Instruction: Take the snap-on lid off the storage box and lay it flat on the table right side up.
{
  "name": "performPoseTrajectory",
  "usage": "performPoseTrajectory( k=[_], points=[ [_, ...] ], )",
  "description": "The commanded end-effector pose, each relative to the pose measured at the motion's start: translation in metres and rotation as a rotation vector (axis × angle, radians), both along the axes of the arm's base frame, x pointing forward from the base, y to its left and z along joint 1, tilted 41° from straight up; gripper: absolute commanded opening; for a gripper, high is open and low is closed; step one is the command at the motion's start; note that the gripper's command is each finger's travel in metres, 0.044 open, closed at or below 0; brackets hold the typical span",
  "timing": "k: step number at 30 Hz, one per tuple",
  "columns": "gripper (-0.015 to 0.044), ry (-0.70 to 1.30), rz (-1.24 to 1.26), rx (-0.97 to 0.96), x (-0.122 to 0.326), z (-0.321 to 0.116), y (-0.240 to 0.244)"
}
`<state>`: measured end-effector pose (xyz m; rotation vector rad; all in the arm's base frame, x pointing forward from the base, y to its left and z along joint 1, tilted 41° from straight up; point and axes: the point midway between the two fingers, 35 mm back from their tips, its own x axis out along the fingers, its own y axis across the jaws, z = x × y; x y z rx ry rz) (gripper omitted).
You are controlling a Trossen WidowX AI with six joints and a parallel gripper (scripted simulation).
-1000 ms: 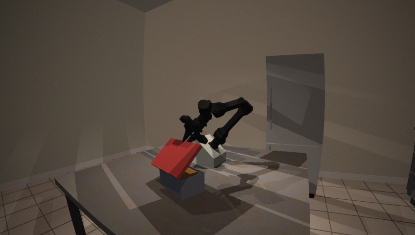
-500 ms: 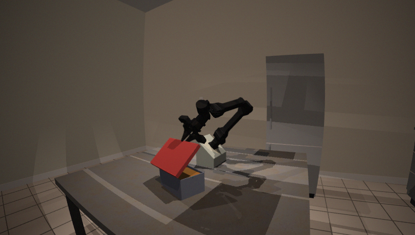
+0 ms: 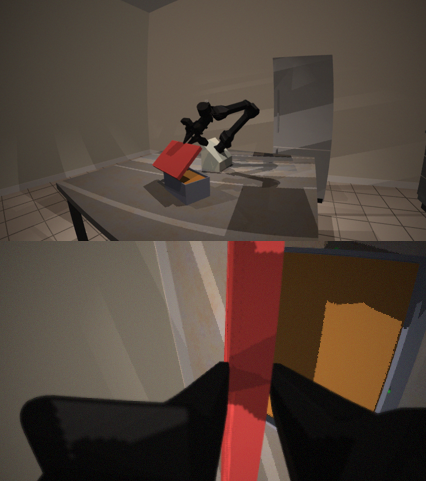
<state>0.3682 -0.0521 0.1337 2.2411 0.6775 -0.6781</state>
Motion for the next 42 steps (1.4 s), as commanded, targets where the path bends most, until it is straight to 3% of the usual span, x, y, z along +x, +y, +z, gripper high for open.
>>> performPoseTrajectory(
  k=[1, 42],
  points=[
    [0.0000, -0.009, -0.005, -0.005, -0.002, -0.003, -0.009],
    [0.0000, -0.007, -0.005, -0.009, -0.032, -0.053, -0.068]
  ],
)
